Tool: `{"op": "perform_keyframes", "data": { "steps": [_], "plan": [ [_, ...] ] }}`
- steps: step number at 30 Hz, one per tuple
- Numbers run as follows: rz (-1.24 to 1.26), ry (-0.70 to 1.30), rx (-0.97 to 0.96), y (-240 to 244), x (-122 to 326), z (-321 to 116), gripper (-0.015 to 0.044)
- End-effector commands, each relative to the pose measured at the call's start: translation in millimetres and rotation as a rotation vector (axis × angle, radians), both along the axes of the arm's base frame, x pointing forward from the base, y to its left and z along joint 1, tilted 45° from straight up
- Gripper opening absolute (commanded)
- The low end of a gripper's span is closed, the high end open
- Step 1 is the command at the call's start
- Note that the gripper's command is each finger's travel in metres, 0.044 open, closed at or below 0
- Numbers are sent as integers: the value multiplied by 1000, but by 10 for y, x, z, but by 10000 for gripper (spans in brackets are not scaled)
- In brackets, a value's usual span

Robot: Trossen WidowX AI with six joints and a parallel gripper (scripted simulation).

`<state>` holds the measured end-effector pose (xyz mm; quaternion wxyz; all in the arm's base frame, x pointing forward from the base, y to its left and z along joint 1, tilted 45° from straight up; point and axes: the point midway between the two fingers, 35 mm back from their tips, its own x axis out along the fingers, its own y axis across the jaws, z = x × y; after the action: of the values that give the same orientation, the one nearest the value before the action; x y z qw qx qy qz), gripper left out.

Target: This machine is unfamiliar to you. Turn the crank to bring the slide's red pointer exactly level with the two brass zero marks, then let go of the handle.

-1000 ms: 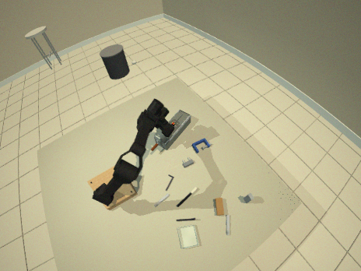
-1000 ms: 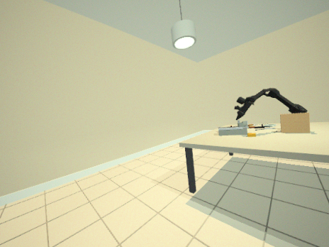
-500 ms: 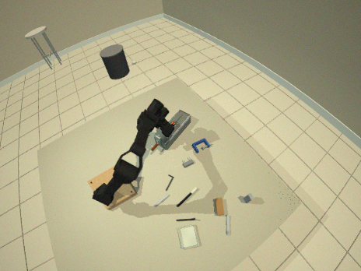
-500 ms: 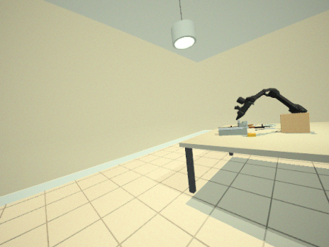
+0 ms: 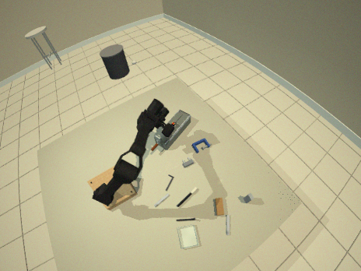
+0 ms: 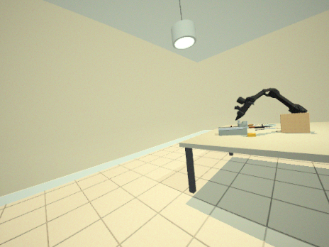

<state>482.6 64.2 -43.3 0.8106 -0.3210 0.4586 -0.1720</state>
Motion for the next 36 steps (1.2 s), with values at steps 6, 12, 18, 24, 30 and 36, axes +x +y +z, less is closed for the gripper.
{"op": "perform_keyframes", "data": {
  "steps": [6, 12, 18, 24, 30, 36],
  "plan": [
    [0, 0, 0, 0, 0, 0, 230],
    [0, 0, 0, 0, 0, 0, 72],
    [0, 0, 0, 0, 0, 0, 0],
    [0, 0, 0, 0, 0, 0, 0],
    [0, 0, 0, 0, 0, 0, 0],
    [0, 0, 0, 0, 0, 0, 79]
  ]
}}
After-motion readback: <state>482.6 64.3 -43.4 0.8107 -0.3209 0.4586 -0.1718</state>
